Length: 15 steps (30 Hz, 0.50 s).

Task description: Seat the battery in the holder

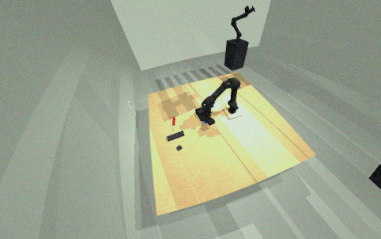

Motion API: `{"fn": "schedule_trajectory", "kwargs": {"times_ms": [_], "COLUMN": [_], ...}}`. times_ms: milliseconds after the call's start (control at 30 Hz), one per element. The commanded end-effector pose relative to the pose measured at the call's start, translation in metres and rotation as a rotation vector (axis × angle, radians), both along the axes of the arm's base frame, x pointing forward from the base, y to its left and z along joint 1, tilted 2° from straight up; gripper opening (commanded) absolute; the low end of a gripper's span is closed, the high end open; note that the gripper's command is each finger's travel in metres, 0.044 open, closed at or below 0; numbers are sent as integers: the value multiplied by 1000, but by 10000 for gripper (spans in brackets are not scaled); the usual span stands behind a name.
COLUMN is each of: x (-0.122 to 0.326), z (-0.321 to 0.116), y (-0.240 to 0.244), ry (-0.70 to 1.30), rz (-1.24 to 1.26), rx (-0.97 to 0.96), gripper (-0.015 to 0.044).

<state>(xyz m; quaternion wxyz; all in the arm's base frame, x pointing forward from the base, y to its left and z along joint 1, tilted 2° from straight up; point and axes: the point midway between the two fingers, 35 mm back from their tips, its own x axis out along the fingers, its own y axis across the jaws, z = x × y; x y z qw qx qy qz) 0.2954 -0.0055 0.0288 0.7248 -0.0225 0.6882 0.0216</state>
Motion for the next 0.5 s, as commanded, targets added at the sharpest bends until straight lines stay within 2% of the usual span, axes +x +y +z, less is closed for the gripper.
{"fn": "schedule_trajectory", "kwargs": {"times_ms": [0,467], "x": [-3,0], "z": [-2,-2], "y": [-1,-1], "ry": [39,80], "rz": [0,2], "rx": [-7,-2], "gripper": [88,88]}}
